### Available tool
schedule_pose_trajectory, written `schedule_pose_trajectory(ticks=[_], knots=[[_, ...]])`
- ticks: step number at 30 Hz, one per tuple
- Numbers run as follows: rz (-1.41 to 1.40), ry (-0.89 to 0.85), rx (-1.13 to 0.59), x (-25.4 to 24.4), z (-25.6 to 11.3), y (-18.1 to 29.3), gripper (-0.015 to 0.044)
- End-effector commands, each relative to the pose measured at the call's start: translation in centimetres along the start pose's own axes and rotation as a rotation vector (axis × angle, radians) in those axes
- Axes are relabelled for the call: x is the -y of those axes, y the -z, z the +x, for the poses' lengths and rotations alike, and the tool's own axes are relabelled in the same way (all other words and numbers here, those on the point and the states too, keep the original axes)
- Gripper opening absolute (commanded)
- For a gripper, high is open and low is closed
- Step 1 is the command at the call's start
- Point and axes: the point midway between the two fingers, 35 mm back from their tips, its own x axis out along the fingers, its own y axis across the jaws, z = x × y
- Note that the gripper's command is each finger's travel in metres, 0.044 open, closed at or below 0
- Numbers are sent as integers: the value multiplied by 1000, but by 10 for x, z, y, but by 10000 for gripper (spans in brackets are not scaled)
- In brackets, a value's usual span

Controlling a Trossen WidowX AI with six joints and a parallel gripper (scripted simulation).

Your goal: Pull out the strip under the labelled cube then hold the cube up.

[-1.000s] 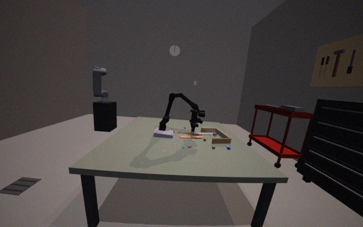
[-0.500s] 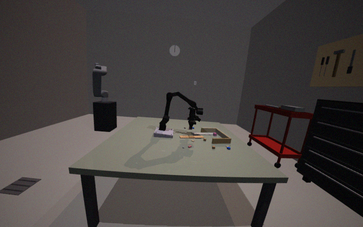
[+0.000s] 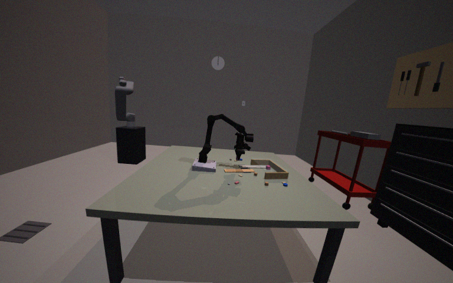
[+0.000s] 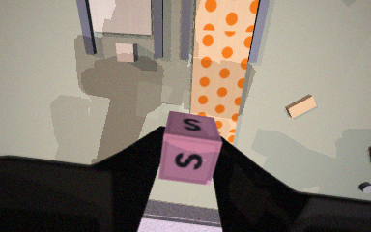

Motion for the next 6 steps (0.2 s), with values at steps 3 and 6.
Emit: schedule_pose_trajectory(ticks=[3,6], knots=[[5,5,2,1,-1,-1,0],[5,5,2,1,-1,-1,0]])
